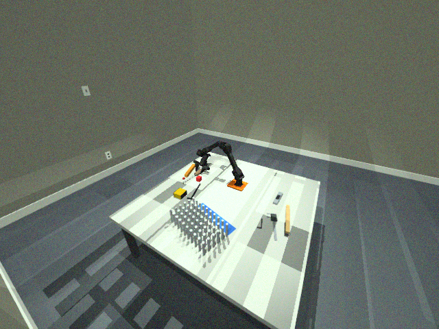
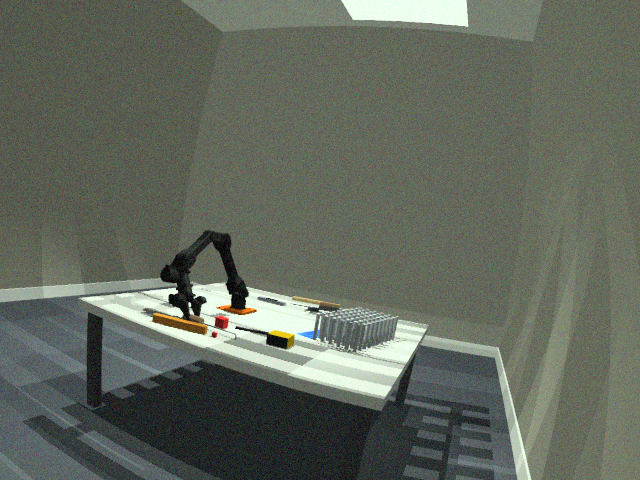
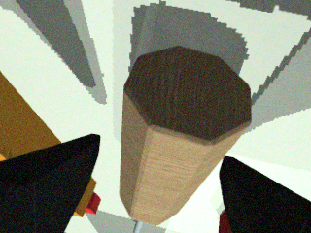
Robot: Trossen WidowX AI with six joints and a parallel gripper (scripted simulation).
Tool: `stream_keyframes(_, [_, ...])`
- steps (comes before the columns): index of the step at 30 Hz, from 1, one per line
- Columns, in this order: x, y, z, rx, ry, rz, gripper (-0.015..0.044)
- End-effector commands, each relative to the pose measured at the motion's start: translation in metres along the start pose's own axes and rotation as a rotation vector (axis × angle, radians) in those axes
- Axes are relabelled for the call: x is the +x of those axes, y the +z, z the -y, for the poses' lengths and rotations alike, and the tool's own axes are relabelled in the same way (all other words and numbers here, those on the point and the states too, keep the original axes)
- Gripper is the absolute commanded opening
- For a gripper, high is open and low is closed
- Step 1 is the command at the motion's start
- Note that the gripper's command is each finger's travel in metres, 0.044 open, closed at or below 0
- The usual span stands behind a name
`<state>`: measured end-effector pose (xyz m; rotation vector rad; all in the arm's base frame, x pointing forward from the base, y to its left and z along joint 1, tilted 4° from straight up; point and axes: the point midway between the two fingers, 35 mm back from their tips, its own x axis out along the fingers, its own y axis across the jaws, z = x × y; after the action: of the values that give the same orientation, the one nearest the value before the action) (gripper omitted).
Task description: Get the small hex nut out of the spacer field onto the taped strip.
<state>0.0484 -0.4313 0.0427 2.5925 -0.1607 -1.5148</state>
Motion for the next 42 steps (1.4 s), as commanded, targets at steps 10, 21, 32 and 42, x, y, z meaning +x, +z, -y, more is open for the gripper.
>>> stream_keyframes(10, [0.003,0.001,0.001,-0.004,-0.001,-0.004,0.0155])
stream_keyframes(21, [-0.030,-0.020,-0.014,-0.003,-0.001,-0.003,0.0000])
stream_keyframes(32, [-0.074,-0.050,-0.025,-0.002,-0.001,-0.003,0.0000])
stream_keyframes(42, [-0.115,-0.077,-0.026,0.000,-0.001,-0.002,0.0000])
